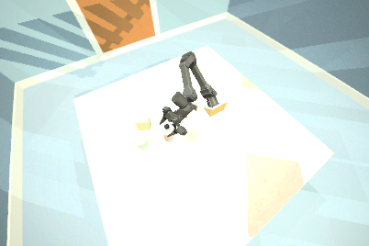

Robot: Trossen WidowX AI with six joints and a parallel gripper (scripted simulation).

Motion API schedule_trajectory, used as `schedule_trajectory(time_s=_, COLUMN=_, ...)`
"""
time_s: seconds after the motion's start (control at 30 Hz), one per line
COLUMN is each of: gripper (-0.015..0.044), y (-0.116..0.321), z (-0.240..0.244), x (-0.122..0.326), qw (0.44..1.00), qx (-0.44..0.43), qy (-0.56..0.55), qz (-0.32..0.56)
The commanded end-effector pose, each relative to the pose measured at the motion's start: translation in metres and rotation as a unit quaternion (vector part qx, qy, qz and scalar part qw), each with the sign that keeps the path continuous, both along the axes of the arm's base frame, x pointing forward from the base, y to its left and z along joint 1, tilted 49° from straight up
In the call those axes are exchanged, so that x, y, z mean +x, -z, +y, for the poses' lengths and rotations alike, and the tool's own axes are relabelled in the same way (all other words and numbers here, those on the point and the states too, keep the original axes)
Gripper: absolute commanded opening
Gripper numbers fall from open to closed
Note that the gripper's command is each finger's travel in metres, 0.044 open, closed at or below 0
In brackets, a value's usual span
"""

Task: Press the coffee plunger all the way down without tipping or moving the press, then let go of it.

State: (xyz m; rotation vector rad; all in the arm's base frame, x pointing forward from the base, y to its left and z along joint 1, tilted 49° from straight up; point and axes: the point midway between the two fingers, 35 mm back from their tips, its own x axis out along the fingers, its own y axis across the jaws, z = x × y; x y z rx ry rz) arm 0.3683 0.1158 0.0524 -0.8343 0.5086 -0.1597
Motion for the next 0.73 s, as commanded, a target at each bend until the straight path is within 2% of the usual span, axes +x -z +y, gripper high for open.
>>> schedule_trajectory(time_s=0.0, gripper=0.044, y=-0.004, z=0.005, x=-0.001, qw=1.0, qx=0.001, qy=-0.001, qz=0.002)
schedule_trajectory(time_s=0.27, gripper=0.044, y=-0.06, z=0.049, x=-0.02, qw=1.0, qx=0.0, qy=0.003, qz=0.008)
schedule_trajectory(time_s=0.7, gripper=0.044, y=-0.06, z=0.049, x=-0.021, qw=1.0, qx=-0.001, qy=0.003, qz=0.008)
